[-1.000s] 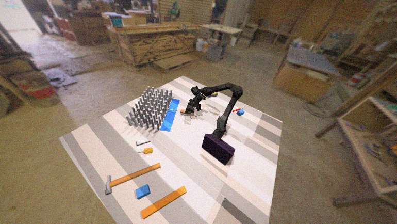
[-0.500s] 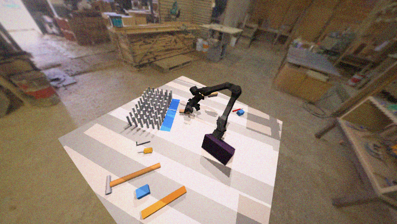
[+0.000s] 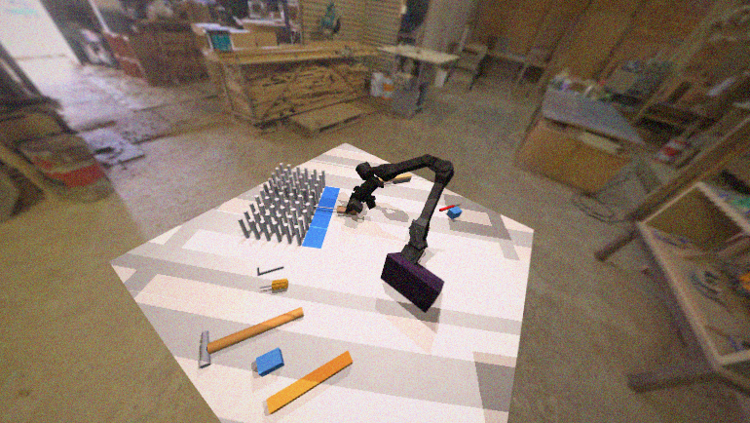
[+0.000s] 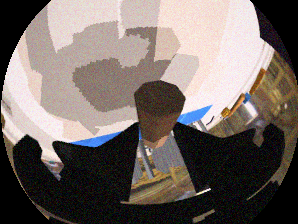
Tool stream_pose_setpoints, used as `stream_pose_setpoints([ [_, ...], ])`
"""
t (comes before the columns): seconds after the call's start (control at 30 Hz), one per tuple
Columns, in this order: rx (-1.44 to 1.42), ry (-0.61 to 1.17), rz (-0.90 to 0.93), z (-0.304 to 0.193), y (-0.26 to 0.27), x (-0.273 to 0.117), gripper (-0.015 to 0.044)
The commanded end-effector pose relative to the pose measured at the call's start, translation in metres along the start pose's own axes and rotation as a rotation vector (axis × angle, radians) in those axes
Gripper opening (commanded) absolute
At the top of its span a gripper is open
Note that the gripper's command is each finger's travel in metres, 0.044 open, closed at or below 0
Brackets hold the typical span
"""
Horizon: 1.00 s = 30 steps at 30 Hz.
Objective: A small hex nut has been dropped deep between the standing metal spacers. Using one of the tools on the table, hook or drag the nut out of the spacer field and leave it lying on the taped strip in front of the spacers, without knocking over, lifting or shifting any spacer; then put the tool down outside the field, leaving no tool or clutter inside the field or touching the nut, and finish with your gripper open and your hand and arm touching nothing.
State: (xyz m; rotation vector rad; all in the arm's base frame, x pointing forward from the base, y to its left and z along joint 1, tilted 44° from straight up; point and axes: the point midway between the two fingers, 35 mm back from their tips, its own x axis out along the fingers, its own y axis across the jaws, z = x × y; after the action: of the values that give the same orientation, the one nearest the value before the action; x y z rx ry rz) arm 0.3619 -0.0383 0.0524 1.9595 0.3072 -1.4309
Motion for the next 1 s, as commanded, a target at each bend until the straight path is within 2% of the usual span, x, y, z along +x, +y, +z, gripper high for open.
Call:
stream_pose_setpoints([
  [0.0,0.005,0.004,0.004,-0.004,0.001,0.001,0.0000],
  [0.97,0.004,0.006,0.006,-0.021,0.001,0.012,0.0000],
])
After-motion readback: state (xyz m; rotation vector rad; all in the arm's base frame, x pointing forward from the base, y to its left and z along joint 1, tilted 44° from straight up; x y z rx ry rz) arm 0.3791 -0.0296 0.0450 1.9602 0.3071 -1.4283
